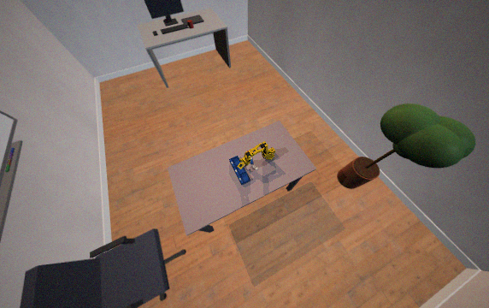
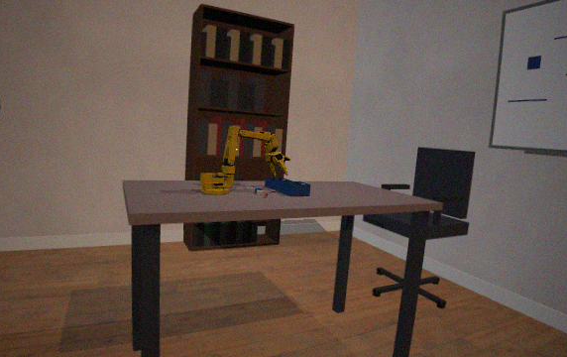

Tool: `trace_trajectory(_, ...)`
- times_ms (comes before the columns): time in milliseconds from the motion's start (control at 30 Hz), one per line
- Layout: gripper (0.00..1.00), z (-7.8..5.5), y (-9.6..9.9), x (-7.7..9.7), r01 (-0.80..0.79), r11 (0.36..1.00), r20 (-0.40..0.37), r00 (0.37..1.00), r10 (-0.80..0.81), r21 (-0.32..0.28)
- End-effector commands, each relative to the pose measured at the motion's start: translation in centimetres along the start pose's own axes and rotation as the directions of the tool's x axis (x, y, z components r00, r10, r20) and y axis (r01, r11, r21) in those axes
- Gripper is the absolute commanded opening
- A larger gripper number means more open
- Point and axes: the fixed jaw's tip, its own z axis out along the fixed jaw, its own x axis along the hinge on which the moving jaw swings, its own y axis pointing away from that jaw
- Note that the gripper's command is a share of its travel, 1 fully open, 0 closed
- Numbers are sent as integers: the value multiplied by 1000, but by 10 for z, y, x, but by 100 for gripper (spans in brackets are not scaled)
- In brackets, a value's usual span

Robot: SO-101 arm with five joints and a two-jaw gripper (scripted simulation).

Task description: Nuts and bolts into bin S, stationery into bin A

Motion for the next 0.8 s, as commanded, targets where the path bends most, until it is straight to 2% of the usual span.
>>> trace_trajectory(0, 31, -8, -8, 9, 64, 998, -66, 996, -65, -17)
trace_trajectory(233, 23, -9, -11, 25, 119, 991, -153, 980, -127, -62)
trace_trajectory(767, 22, -9, -11, 27, 125, 990, -162, 978, -134, -67)
